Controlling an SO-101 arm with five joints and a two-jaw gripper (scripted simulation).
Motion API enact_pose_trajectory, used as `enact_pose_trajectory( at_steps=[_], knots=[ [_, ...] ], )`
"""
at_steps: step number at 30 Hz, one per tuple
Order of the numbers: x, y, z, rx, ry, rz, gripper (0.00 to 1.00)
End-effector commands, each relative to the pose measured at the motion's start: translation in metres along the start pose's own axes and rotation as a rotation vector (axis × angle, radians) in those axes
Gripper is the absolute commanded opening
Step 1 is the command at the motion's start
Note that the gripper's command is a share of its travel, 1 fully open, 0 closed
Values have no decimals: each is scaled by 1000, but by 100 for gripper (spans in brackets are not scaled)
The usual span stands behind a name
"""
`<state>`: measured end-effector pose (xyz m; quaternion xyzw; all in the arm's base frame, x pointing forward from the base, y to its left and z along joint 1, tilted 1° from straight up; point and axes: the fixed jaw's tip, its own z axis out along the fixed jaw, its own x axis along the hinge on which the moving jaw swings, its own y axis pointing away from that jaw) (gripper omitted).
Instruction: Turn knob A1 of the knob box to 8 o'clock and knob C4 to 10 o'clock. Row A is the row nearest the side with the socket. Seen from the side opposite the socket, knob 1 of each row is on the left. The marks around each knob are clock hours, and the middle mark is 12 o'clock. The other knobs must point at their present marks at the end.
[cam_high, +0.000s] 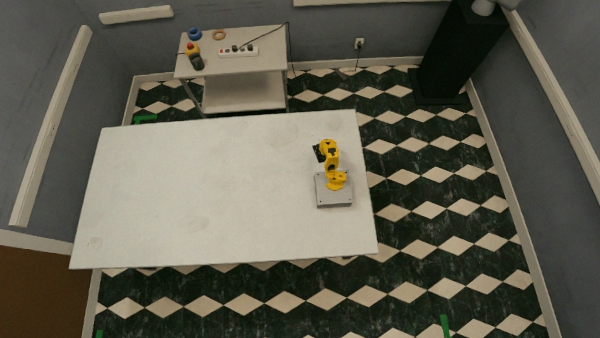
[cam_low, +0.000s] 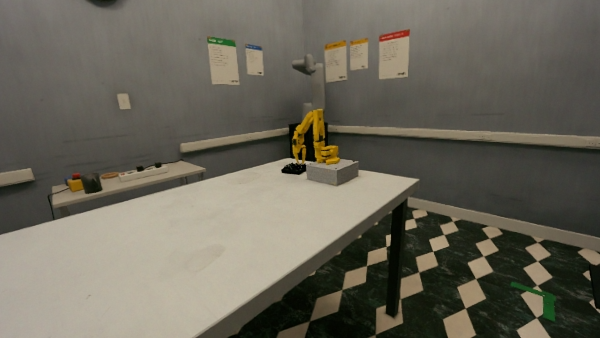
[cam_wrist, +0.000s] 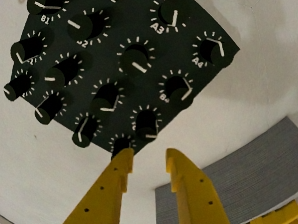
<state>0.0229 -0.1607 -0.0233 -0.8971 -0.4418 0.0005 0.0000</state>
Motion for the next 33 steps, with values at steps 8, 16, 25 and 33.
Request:
enact_pose_trajectory(
  at_steps=[8, 16, 25, 33],
  knots=[
    [0, 1, 0, 3, 4, 1, 10],
    [0, 2, 7, 3, 4, 1, 10],
    [0, 2, 17, 3, 4, 1, 10],
    [0, 1, 23, 3, 4, 1, 10]
  ],
)
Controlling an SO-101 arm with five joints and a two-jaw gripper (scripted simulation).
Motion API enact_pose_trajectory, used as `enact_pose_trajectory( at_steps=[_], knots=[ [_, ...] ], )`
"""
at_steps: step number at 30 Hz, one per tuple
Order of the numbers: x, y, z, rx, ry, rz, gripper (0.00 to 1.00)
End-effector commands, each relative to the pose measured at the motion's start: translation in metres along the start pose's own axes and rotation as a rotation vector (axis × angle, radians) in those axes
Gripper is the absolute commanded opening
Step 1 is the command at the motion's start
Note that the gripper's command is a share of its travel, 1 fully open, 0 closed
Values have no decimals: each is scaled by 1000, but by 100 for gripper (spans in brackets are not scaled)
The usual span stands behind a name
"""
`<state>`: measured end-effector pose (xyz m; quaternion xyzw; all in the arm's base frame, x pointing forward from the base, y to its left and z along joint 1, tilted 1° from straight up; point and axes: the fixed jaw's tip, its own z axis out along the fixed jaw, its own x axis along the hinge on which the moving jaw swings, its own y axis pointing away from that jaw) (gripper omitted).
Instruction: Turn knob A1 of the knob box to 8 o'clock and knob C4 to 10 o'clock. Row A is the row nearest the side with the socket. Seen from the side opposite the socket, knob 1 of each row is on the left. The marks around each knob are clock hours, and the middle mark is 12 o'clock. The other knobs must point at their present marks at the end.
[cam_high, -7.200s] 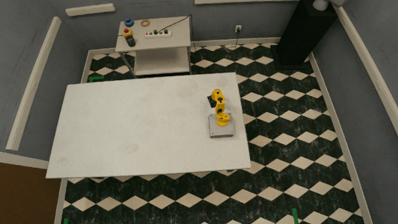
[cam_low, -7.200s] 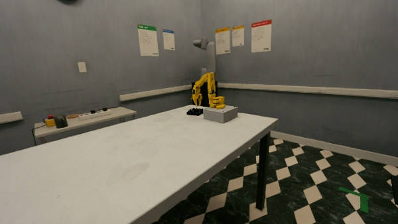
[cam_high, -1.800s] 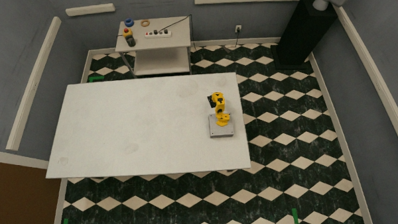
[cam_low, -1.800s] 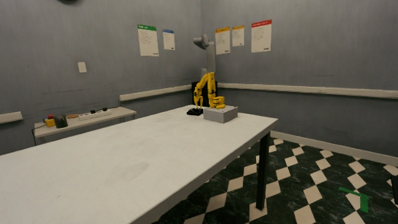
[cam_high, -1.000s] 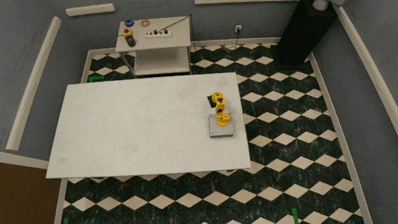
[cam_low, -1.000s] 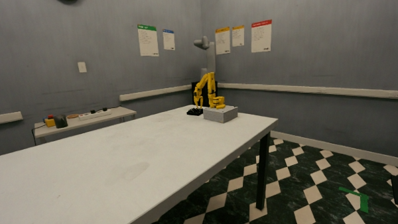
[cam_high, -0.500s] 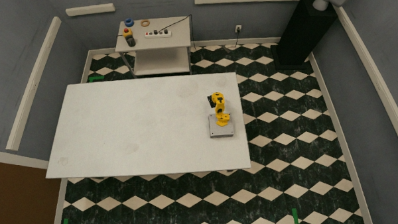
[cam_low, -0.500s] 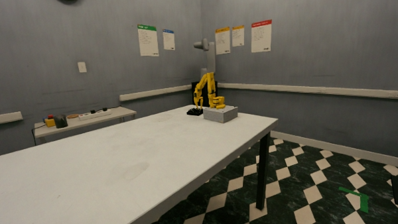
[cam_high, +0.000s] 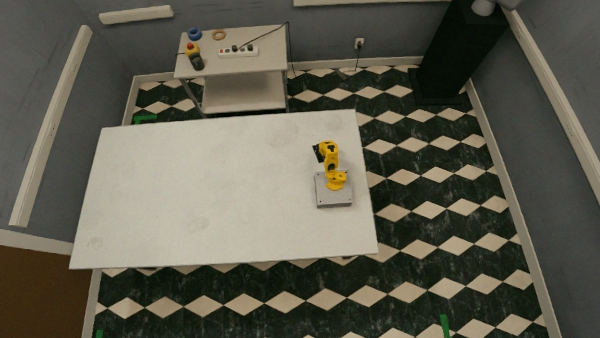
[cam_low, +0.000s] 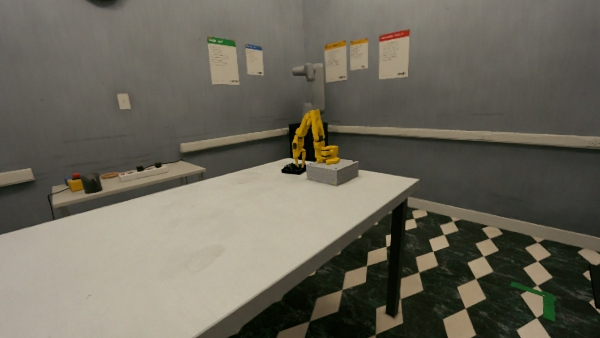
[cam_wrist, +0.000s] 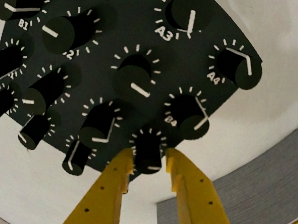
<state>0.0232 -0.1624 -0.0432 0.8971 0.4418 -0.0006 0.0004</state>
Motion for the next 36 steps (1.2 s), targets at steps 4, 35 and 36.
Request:
enact_pose_trajectory(
  at_steps=[4, 35, 36],
  knots=[
    [2, 0, 3, 3, 5, 1, 10],
    [-1, 2, 3, 3, 5, 1, 10],
    [-1, 2, 3, 3, 5, 1, 10]
  ],
)
